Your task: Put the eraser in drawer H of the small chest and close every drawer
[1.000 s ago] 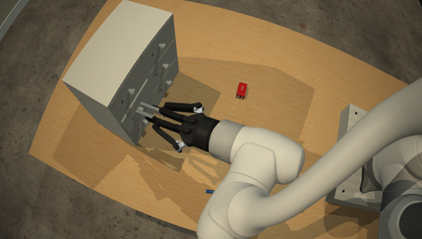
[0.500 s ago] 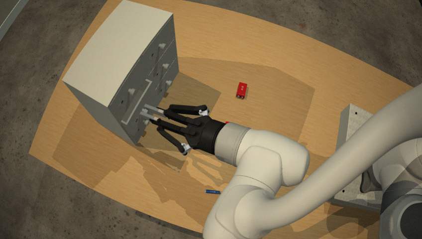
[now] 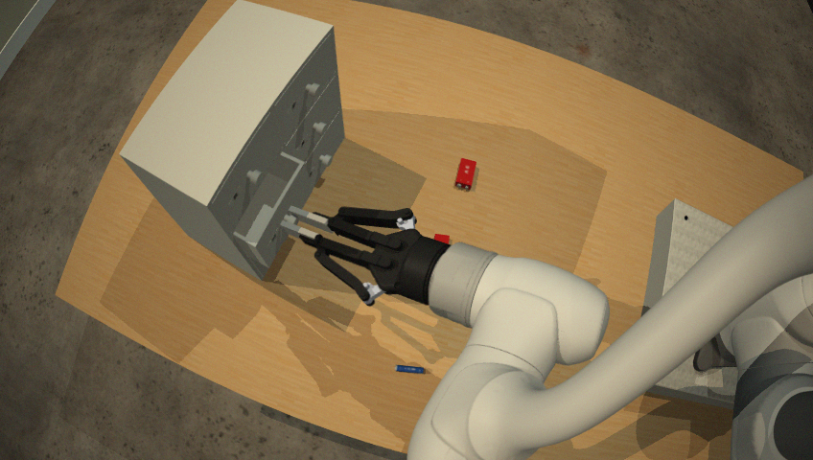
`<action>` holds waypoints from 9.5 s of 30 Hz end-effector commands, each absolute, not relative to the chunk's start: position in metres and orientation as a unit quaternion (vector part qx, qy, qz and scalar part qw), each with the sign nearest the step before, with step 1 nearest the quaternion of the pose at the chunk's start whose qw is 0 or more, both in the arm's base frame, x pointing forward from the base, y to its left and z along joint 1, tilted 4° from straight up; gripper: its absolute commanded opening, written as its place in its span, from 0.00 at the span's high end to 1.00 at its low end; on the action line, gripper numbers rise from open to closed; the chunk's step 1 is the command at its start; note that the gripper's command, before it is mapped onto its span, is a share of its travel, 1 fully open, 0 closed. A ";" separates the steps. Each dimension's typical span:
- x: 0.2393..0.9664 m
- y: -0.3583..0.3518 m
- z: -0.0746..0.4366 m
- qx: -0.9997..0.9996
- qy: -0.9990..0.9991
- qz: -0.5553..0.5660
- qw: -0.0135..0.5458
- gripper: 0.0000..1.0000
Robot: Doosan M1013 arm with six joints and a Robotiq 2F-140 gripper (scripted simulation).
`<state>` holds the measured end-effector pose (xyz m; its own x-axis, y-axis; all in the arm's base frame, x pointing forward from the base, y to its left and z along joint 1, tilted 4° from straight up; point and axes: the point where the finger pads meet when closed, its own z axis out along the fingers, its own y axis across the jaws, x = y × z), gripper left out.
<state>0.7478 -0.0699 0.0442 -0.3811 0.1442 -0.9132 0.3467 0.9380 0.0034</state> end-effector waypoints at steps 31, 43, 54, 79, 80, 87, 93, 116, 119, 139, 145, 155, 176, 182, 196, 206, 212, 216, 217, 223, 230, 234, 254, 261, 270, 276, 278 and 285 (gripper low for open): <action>0.721 -0.060 0.046 0.149 0.826 -0.094 0.536 0.92; 0.720 -0.059 0.046 0.149 0.826 -0.094 0.536 0.92; 0.720 -0.059 0.046 0.149 0.826 -0.094 0.536 0.92; 0.701 -0.053 0.048 0.149 0.826 -0.094 0.536 0.80; 0.697 -0.051 0.048 0.149 0.826 -0.094 0.536 0.80; 0.673 -0.042 0.050 0.149 0.826 -0.094 0.536 0.80; 0.672 -0.042 0.050 0.149 0.826 -0.094 0.536 0.80; 0.627 -0.025 0.074 0.149 0.827 -0.094 0.534 0.80; 0.626 -0.025 0.075 0.150 0.830 -0.094 0.529 0.80; 0.605 -0.018 0.100 0.162 0.897 -0.072 0.405 0.80; 0.600 -0.016 0.106 0.164 0.911 -0.067 0.373 0.80; 0.591 -0.013 0.117 0.168 0.932 -0.056 0.315 0.80; 0.554 0.001 0.161 0.181 0.964 -0.032 0.194 0.80; 0.544 0.005 0.174 0.187 0.973 -0.032 0.132 0.80; 0.538 0.007 0.180 0.176 0.984 0.008 -0.034 0.80; 0.539 0.006 0.178 0.182 0.983 0.008 -0.034 0.80; 0.549 -0.013 0.145 0.287 0.957 0.004 -0.035 0.80; 0.558 -0.042 0.094 0.420 0.907 -0.001 -0.035 0.80; 0.558 -0.042 0.094 0.441 0.897 -0.002 -0.035 0.80; 0.561 -0.082 0.024 0.600 0.799 -0.006 -0.036 0.80; 0.558 -0.102 -0.010 0.714 0.699 -0.013 -0.033 0.80; 0.558 -0.102 -0.010 0.715 0.699 -0.013 -0.033 0.77; 0.558 -0.102 -0.011 0.715 0.699 -0.013 -0.033 0.77; 0.558 -0.102 -0.014 0.715 0.699 -0.013 -0.033 0.77; 0.557 -0.101 -0.034 0.715 0.699 -0.013 -0.033 0.77; 0.556 -0.101 -0.045 0.715 0.699 -0.013 -0.033 0.77; 0.556 -0.101 -0.050 0.715 0.699 -0.013 -0.033 0.77; 0.555 -0.101 -0.060 0.715 0.699 -0.013 -0.033 0.77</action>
